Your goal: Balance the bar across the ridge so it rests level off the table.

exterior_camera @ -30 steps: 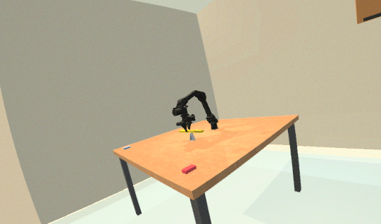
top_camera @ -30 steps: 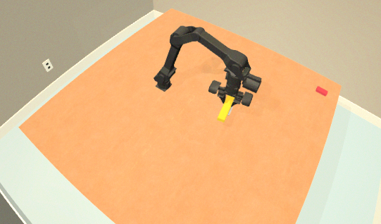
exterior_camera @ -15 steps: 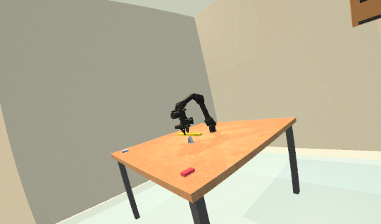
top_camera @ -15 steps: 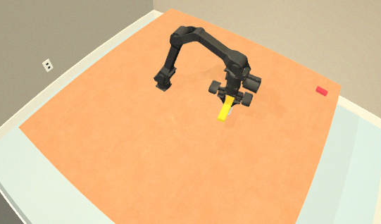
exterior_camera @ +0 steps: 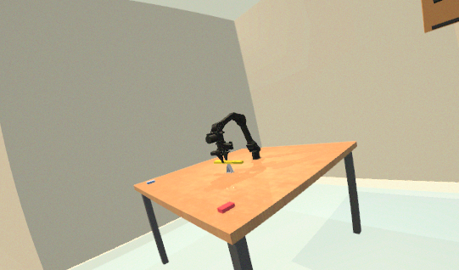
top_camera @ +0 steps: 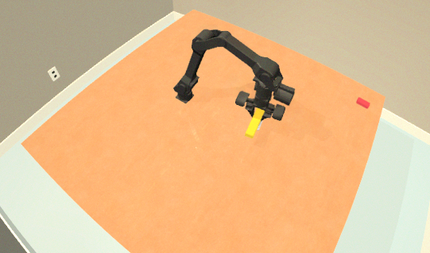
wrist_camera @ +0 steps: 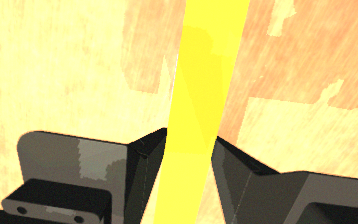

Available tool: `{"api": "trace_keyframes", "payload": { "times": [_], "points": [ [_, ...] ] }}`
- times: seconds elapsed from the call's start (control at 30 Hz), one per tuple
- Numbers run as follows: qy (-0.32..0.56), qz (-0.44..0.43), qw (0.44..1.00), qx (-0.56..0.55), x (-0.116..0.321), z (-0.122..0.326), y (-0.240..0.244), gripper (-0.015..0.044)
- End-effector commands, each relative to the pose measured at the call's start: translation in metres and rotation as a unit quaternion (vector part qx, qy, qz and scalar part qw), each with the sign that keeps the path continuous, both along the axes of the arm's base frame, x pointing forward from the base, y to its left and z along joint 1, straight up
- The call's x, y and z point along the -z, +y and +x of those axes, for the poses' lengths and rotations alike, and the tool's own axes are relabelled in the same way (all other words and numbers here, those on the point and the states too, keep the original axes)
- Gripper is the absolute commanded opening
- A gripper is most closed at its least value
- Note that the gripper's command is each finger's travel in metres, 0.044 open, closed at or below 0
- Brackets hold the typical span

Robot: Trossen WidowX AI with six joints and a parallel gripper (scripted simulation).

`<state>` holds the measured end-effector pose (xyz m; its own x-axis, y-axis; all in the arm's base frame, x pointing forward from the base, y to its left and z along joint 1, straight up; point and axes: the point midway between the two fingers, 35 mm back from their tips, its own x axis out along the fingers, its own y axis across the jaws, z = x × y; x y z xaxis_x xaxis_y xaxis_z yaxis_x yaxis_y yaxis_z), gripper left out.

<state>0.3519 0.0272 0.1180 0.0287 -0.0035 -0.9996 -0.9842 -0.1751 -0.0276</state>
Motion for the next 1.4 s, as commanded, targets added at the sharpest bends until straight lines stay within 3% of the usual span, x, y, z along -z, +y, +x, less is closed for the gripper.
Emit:
{"api": "trace_keyframes", "payload": {
  "times": [0.0,1.37],
  "points": [
    [0.0,0.003,1.0,-0.001,0.0007,0.0001,0.0009,0.0],
    [0.0,0.003,1.0,-0.001,0.0041,-0.0001,0.0009,0.0]
  ]
}}
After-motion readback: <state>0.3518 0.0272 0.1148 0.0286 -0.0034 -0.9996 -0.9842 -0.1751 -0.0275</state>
